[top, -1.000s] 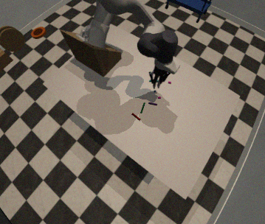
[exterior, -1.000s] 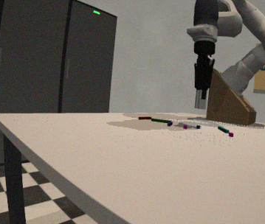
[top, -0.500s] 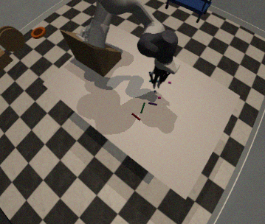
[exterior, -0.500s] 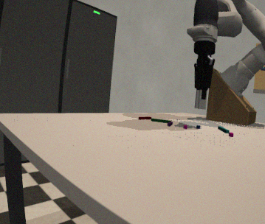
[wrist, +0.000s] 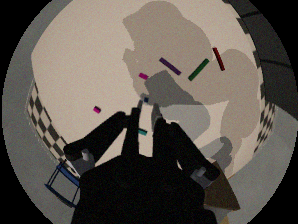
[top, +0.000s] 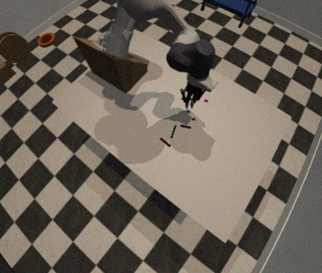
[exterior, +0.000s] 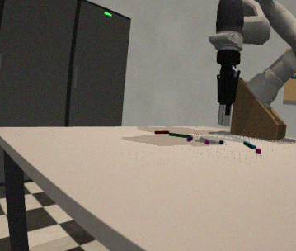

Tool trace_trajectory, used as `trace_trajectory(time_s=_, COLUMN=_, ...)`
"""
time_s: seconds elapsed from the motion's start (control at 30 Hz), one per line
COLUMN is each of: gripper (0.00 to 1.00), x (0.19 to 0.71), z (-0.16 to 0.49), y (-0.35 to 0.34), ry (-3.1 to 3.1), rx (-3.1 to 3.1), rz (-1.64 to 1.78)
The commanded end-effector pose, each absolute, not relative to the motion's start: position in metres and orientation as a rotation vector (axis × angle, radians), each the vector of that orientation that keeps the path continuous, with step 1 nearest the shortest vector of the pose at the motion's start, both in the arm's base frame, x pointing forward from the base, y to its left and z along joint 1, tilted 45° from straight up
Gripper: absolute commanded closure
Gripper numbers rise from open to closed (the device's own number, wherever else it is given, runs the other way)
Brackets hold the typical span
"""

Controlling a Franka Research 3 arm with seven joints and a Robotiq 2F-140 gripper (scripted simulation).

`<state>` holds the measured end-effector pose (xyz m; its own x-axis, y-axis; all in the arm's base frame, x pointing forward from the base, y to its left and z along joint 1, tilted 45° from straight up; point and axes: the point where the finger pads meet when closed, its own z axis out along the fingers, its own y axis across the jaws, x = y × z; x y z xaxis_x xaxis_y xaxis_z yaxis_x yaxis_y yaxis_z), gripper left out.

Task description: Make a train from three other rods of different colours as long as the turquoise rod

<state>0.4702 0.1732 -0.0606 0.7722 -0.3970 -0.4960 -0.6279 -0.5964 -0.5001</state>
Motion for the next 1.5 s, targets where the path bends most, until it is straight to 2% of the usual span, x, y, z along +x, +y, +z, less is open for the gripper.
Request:
trace_trajectory(time_s=0.0, gripper=0.85, x=0.473, z=-0.064, y=0.177, ry=0.764, rx=-2.278, rz=0.432)
trace_trajectory(time_s=1.47, gripper=0.85, x=0.470, z=-0.088, y=0.202, ry=0.764, rx=-2.278, rz=0.432)
